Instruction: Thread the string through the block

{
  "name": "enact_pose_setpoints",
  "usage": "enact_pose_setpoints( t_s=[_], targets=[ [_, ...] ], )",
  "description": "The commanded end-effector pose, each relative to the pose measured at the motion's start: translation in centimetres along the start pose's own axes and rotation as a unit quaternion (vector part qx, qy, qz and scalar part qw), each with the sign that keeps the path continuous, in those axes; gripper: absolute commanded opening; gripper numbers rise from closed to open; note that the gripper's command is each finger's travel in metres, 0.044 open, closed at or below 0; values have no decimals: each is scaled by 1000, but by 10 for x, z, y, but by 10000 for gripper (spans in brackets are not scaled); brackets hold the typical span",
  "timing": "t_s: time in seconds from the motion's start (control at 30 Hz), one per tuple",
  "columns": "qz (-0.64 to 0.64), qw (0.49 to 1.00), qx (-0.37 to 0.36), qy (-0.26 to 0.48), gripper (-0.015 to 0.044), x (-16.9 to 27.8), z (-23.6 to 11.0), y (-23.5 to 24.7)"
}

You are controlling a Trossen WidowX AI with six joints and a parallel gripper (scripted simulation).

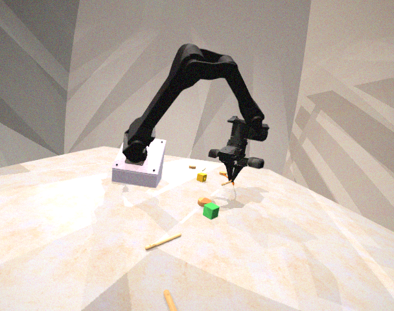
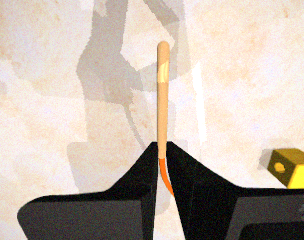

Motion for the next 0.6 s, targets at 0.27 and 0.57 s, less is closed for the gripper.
enact_pose_setpoints(
  t_s=[0.27,0.57],
  targets=[
    [0,1000,0,0,0,0,-8,0],
    [-63,998,0,0,0,2,-8,0]
  ],
)
Point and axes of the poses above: the point midway between the two fingers, 35 mm back from their tips, its own z axis out along the fingers, its own y axis across the jaws, x = y × z, the point moved 1 cm from there along -z, back along the fingers, and after that the axes turned 4 degrees about -z, right-handed, at the moved point
